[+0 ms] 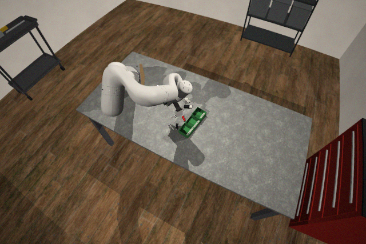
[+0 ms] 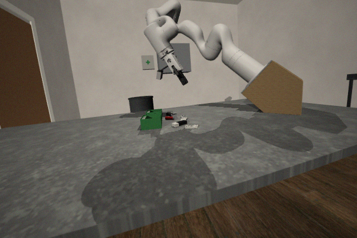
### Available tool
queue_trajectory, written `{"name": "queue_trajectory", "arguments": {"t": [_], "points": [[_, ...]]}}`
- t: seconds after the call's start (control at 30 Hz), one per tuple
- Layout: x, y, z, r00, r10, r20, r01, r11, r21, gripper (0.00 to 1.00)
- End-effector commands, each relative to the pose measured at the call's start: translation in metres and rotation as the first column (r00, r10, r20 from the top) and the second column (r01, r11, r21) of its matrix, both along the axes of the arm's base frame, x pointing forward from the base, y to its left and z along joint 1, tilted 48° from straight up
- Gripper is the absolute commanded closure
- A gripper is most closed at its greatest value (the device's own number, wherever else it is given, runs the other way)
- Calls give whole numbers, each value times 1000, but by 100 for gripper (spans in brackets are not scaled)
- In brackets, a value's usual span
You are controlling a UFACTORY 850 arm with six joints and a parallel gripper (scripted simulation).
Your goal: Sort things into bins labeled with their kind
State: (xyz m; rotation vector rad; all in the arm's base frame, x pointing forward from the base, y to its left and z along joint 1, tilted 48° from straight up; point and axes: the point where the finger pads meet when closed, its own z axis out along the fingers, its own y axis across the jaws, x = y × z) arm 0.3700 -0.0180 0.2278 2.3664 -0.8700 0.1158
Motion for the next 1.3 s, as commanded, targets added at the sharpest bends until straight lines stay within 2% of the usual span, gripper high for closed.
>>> {"name": "queue_trajectory", "arguments": {"t": [0.0, 0.13, 0.33, 0.4, 0.53, 0.63, 1.0, 1.03, 1.13, 1.27], "points": [[12, 7, 0, 992, 127, 12, -126, 991, -54, 93], [31, 24, 0, 968, 250, 16, -247, 965, -93, 93], [47, 43, 0, 913, 407, 18, -400, 905, -146, 93], [57, 56, 0, 870, 493, 18, -483, 858, -174, 93], [61, 62, 0, 861, 509, 17, -498, 849, -179, 93], [73, 83, -1, 797, 604, 15, -589, 781, -209, 93], [73, 83, -1, 797, 604, 15, -589, 781, -209, 93], [77, 76, 1, 816, 576, 51, -555, 804, -214, 93], [82, 69, 2, 828, 555, 78, -529, 820, -216, 93], [99, 41, 8, 828, 555, 78, -529, 820, -217, 93]]}}
